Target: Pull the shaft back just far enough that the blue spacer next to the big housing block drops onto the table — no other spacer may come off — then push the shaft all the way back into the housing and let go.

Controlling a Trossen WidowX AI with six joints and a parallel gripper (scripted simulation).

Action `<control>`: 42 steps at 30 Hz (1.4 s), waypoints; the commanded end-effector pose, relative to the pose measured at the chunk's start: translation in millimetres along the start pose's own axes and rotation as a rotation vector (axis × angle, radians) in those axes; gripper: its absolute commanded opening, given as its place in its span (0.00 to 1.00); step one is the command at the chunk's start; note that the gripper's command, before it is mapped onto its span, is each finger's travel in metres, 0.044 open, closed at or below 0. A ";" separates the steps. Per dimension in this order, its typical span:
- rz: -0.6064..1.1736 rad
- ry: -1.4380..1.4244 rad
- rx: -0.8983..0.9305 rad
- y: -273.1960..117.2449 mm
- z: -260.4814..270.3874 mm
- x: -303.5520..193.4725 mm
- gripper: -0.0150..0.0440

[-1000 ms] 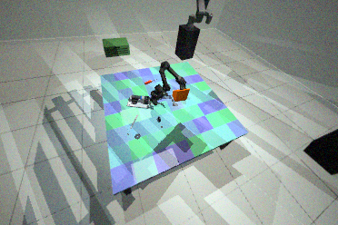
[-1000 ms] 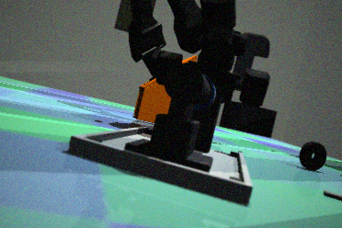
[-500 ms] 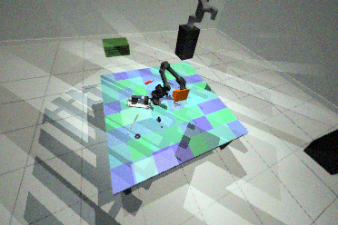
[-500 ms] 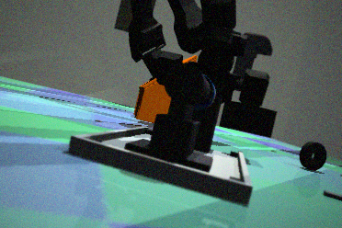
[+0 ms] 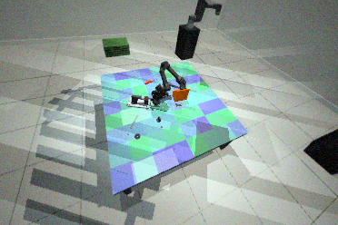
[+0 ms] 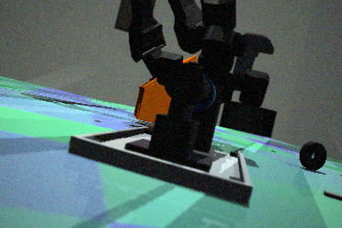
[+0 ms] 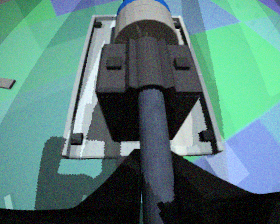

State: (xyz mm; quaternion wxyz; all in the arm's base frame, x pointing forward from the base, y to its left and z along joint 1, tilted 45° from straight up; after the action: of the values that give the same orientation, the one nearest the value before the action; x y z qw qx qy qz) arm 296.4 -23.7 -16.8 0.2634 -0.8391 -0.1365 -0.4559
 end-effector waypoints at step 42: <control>-0.001 0.003 -0.003 -4.2 -1.0 -3.8 0.25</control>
State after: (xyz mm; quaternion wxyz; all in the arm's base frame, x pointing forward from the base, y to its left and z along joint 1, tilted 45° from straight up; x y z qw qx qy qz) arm 292.6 -21.5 -18.1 0.2637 -0.8393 -0.1365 -0.4554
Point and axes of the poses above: the point midway between the two fingers, 35 mm back from their tips, its own y axis out along the fingers, its own z axis across the jaws, x = y × z, the point moved 10 cm from there along -y, back along the fingers, and after that the axes turned 15 degrees about y, right-handed, at the moved point
